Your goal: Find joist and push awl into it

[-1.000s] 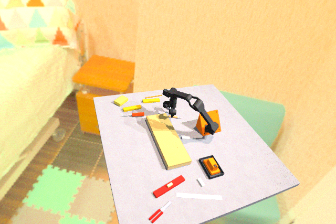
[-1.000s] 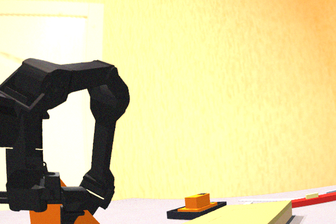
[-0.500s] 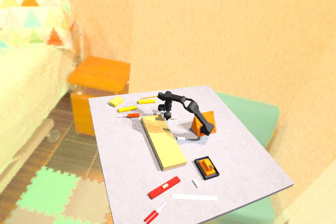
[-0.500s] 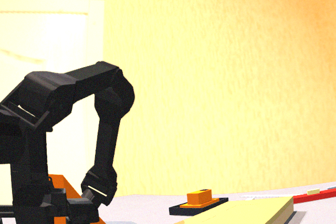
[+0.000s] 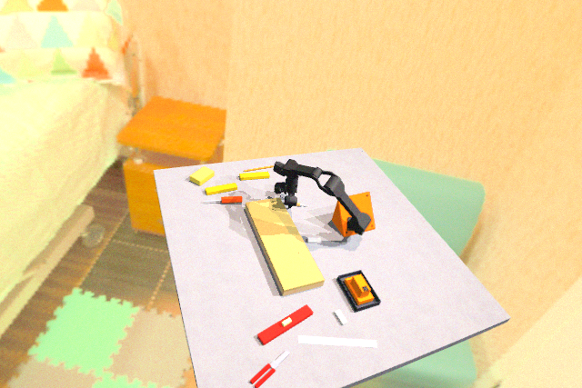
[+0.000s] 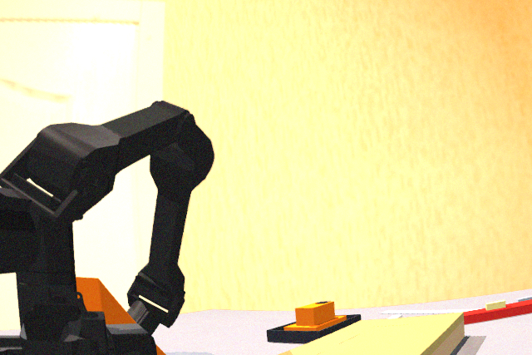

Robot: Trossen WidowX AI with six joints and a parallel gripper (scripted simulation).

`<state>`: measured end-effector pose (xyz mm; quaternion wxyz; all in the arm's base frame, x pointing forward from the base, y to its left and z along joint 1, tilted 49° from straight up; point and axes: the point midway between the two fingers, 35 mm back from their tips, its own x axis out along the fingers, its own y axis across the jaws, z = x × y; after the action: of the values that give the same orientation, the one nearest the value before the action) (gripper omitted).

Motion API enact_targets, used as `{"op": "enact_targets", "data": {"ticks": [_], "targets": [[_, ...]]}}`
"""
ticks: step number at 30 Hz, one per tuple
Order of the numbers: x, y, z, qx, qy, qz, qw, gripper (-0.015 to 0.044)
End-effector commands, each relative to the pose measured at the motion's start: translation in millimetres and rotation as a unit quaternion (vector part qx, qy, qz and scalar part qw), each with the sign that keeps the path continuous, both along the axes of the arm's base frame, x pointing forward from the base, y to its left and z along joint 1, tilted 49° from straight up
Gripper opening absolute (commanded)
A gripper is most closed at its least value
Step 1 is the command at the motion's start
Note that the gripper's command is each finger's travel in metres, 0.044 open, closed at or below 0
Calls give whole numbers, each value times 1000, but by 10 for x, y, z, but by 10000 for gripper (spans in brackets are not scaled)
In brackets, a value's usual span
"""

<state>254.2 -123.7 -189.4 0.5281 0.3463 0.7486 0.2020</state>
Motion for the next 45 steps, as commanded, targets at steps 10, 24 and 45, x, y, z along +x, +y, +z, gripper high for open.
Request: {"op": "enact_targets", "data": {"ticks": [10,24,45], "targets": [[-8,16,-5,2,2,-2,1000,26],[79,-334,286,0,2,-2,1000,0],[-66,-707,770,73,-115,-78,988,0]]}}
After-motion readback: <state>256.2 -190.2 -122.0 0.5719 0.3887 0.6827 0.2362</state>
